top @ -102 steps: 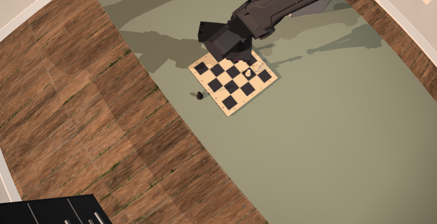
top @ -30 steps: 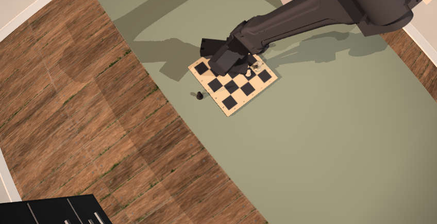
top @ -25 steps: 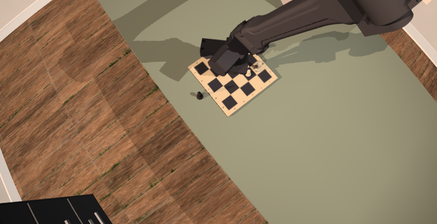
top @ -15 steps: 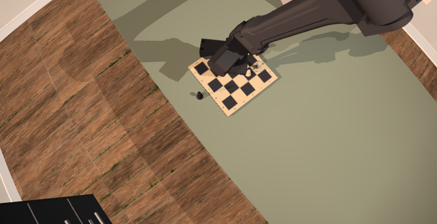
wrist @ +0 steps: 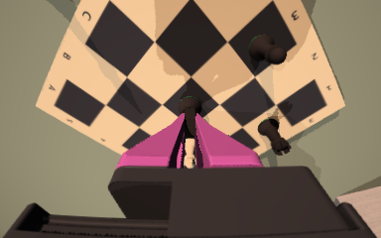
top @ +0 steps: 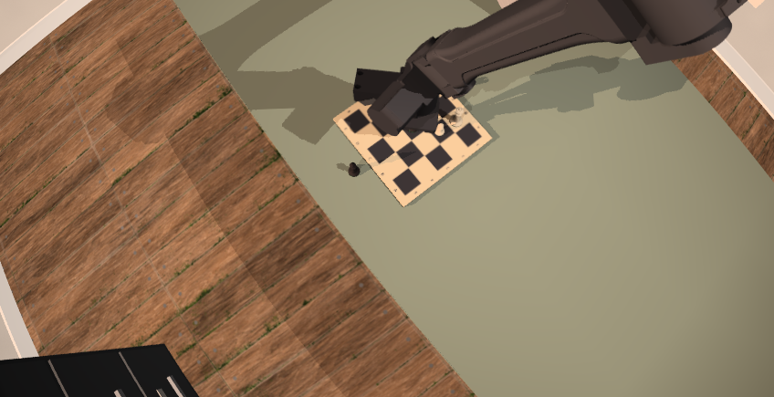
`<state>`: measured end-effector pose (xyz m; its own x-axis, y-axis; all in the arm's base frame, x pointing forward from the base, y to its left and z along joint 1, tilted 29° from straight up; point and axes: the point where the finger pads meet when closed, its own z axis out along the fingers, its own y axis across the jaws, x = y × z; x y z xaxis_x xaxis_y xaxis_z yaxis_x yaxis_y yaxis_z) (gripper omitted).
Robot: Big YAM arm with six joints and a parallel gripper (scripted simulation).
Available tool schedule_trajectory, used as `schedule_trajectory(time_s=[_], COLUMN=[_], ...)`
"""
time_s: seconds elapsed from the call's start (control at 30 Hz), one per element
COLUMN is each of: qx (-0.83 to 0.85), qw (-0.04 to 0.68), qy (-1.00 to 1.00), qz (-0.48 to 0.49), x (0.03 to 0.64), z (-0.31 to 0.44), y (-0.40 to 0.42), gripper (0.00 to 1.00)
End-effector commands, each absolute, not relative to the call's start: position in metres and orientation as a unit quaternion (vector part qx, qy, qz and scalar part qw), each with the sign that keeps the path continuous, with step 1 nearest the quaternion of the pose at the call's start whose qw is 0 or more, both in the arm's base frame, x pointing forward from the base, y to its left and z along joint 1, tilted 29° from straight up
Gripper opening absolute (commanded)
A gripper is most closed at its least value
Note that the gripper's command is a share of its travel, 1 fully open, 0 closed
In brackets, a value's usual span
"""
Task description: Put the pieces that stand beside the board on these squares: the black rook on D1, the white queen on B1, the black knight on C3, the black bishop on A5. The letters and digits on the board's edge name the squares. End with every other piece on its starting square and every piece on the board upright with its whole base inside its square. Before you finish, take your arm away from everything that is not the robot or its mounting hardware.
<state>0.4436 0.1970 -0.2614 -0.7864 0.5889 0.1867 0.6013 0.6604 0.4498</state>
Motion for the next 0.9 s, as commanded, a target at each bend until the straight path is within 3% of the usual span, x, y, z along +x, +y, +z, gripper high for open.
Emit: schedule_trajectory(time_s=[0.0,0.87], qx=[-0.328,-0.328], qw=[0.004,0.004], qy=[-0.91,-0.91], qz=[-0.254,-0.254], x=[0.4529,0.4497], z=[-0.2544,-0.2572], y=[0.192,0.1899], gripper=[0.0,0.0])
